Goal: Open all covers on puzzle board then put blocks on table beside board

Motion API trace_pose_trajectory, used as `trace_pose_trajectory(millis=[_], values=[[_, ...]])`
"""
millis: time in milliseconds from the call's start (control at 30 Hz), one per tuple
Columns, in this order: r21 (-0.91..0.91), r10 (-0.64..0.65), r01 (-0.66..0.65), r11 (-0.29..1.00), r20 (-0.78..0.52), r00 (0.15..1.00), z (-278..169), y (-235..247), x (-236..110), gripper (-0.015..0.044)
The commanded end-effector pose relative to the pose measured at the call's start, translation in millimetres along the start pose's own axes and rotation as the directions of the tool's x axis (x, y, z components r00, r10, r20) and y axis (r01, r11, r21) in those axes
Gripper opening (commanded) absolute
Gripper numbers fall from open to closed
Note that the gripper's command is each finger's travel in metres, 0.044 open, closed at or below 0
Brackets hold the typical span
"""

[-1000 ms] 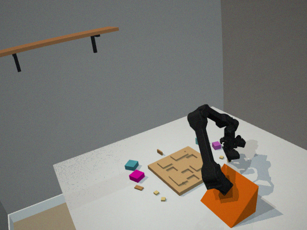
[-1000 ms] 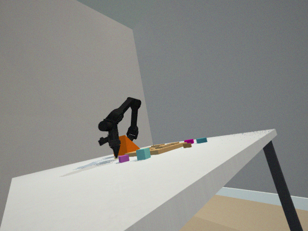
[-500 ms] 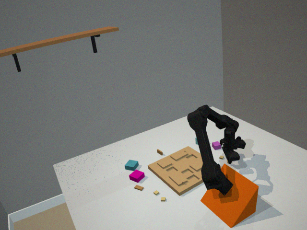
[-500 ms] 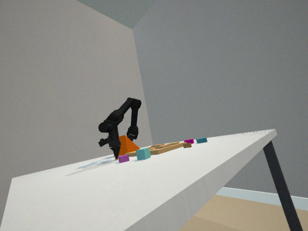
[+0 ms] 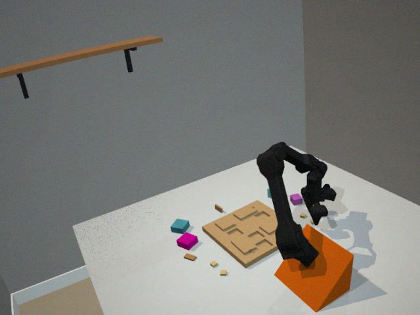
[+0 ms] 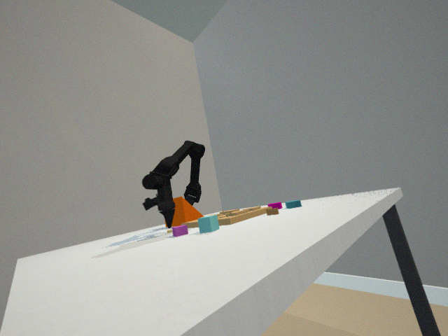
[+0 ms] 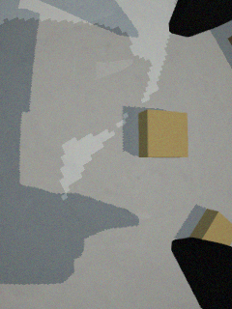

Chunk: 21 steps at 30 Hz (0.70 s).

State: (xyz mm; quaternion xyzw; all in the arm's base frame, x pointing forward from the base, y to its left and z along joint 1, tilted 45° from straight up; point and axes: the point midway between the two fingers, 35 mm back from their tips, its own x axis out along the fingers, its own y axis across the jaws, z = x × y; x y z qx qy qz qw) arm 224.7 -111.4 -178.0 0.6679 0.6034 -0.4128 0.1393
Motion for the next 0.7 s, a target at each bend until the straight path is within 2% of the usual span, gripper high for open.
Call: trace_pose_trajectory(millis=[0,567,667], values=[[-0.006,0.002,-0.002,1.0,0.005,1.0,0.9,1.5,-15.4,0.044],[-0.001,-0.001,0.001,1.0,0.002,1.0,0.2,-1.7,-62.4,0.044],[-0.115,0.048,-0.045,0.992,0.031,0.998,3.5,-7.2,-87.8,0.044]])
